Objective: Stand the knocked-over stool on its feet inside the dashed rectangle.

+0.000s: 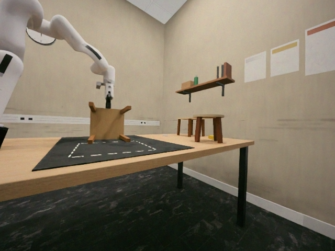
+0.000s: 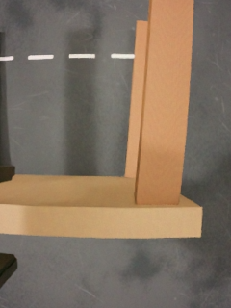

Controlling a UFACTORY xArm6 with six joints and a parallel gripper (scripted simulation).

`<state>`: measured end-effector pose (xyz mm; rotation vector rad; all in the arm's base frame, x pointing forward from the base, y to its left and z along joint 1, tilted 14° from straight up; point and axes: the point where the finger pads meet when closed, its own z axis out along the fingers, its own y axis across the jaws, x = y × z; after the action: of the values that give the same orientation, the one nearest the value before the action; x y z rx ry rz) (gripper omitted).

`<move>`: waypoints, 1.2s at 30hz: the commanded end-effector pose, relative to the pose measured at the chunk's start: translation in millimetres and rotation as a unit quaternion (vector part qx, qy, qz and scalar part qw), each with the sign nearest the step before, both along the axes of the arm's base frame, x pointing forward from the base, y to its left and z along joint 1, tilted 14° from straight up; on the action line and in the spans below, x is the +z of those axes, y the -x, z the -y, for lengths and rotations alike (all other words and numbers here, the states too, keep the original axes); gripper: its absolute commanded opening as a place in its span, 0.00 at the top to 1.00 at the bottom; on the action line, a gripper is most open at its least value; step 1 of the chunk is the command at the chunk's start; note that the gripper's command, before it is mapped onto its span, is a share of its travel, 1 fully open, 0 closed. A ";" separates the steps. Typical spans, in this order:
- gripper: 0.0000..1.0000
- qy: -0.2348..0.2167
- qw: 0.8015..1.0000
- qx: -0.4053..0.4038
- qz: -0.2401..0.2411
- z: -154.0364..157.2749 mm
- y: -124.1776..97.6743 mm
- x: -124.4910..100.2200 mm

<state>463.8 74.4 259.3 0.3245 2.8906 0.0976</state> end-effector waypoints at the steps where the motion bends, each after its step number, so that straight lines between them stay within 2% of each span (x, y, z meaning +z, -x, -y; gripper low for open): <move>1: 0.55 0.000 1.000 0.000 0.003 -0.5 -3.3 -6.8; 14: 0.55 0.000 1.000 0.000 0.003 -1.5 -8.8 -28.8; 25: 0.55 0.000 1.000 0.000 0.003 -1.6 -9.7 -32.6; 26: 0.79 0.000 1.000 0.000 0.003 -1.6 -9.7 -32.6; 36: 0.79 0.000 1.000 0.000 0.003 -1.6 -9.7 -32.6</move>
<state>472.6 75.9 224.7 0.3244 2.8900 0.0978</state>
